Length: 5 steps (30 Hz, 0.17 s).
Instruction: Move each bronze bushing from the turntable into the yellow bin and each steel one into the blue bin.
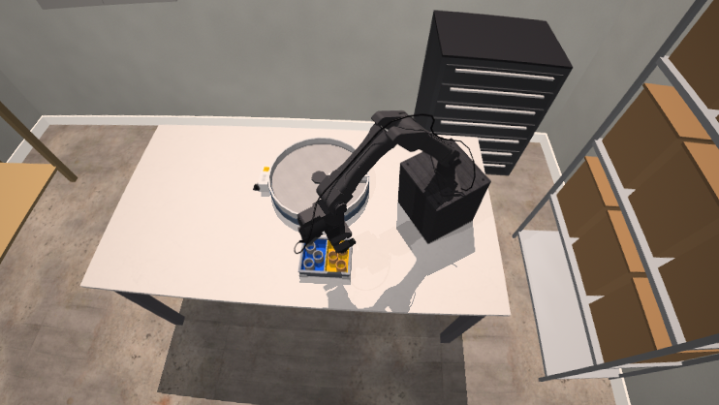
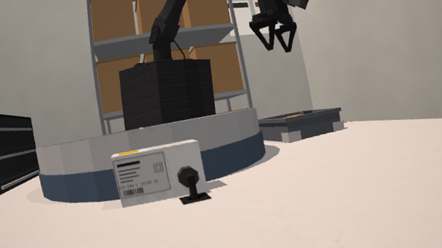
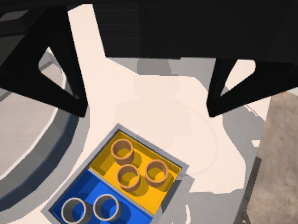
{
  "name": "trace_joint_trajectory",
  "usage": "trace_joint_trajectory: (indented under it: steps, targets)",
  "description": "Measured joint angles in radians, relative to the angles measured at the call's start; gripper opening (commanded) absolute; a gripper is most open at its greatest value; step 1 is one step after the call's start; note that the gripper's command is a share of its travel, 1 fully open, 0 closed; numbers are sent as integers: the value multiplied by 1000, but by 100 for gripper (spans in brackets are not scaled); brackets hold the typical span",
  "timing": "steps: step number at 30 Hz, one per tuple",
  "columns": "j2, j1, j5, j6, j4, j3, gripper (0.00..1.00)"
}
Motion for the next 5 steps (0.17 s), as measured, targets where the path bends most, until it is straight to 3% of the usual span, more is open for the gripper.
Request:
trace_joint_trajectory:
  steps: [5]
  targets:
    - [0, 0, 0, 0, 0, 0, 100]
